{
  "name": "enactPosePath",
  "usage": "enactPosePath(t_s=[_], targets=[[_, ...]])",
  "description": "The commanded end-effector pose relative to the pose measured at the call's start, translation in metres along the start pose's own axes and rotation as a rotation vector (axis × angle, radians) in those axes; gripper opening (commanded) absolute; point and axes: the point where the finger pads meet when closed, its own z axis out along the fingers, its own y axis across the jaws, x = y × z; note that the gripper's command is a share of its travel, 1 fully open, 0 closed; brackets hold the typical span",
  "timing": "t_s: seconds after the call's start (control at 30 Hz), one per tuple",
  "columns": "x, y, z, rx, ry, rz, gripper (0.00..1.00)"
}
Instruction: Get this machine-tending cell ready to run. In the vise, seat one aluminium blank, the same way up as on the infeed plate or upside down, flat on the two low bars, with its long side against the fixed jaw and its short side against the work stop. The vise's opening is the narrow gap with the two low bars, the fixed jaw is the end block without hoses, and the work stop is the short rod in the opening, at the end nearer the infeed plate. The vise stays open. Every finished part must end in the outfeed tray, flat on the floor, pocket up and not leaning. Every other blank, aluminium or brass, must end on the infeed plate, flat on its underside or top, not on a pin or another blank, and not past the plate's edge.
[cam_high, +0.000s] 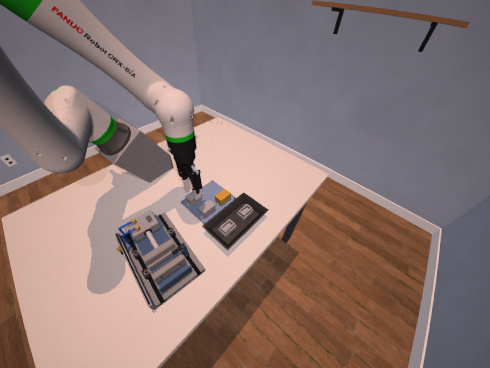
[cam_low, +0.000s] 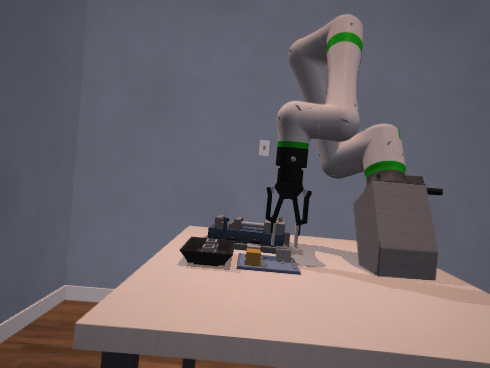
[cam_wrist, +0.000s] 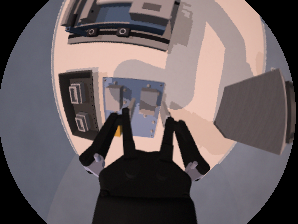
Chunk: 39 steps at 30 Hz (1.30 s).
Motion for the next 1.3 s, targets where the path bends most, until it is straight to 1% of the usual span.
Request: enactPosePath(t_s=[0.0, 1.27], targets=[[0.0, 0.0, 0.0, 0.0, 0.0, 0.0, 0.4], [0.0, 0.0, 0.014, 0.0, 0.0, 0.0, 0.4]])
